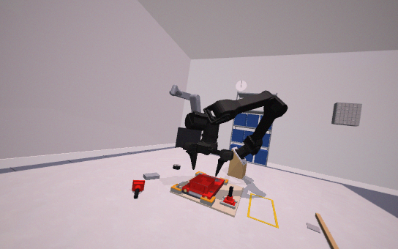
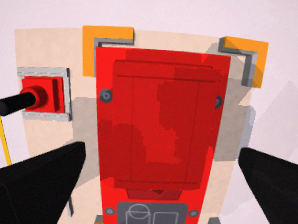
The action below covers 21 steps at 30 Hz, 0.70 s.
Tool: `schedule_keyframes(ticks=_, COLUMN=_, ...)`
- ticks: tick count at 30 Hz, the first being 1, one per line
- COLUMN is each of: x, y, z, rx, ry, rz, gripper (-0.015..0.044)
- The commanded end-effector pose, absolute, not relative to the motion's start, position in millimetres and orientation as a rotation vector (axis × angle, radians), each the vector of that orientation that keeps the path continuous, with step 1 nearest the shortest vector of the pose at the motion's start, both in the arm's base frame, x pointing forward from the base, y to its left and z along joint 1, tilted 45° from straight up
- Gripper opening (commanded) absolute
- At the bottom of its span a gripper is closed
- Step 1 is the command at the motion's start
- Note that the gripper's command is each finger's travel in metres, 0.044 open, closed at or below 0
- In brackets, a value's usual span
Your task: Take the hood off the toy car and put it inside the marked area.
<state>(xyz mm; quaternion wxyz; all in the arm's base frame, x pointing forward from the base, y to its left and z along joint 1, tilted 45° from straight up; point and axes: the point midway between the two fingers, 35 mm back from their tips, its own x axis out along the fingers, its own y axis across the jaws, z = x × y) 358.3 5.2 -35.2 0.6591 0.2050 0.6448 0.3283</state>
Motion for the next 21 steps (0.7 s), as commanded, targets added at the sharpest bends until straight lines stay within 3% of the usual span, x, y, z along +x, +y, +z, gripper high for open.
schedule_keyframes(ticks=1, x=358, y=8, z=-39, rx=0.470, ry=1.459, rz=0.742, gripper=0.0440)
schedule_keyframes(ticks=21, x=356, y=21, z=-53, rx=0.471, ry=1.459, rz=0.743, gripper=0.0440)
